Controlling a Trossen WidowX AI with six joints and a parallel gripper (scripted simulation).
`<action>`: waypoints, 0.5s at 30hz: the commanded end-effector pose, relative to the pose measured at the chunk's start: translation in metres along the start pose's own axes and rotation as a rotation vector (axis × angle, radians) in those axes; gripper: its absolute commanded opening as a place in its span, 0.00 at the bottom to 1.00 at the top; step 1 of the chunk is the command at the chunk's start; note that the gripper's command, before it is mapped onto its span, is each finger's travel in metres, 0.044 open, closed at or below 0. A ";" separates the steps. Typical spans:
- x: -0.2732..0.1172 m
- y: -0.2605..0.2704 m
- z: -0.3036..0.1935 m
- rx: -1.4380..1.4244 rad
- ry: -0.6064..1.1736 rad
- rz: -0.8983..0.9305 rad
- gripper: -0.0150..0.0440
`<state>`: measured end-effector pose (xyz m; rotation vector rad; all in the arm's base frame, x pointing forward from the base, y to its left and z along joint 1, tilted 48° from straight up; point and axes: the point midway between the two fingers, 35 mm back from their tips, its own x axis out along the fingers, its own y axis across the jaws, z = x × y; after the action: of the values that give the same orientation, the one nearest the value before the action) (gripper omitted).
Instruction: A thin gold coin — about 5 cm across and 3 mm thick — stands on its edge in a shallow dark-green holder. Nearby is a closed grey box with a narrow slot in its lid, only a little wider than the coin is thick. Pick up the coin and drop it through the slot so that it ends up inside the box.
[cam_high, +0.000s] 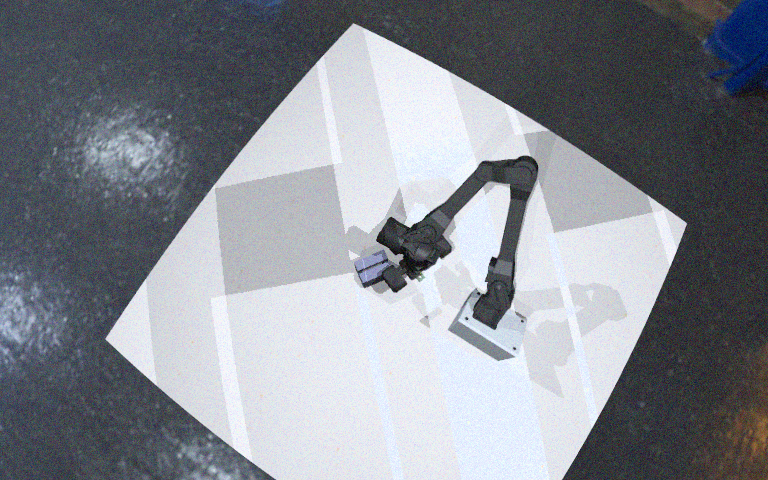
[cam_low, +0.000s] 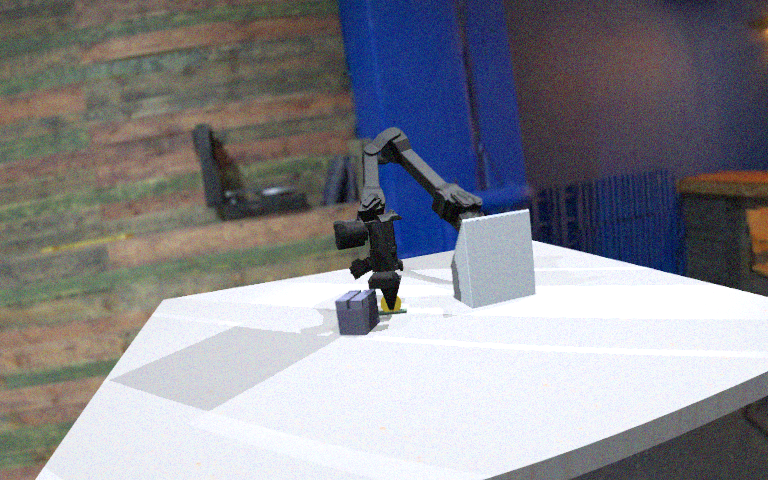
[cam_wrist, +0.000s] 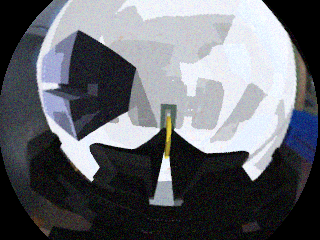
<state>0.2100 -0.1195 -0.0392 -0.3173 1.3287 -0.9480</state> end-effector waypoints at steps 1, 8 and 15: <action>0.001 0.000 0.000 -0.008 0.000 -0.004 0.25; -0.009 0.002 0.001 -0.008 0.000 0.002 0.25; -0.025 0.005 0.003 -0.012 0.000 0.009 0.25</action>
<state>0.2116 -0.1037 -0.0301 -0.3351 1.3487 -0.9351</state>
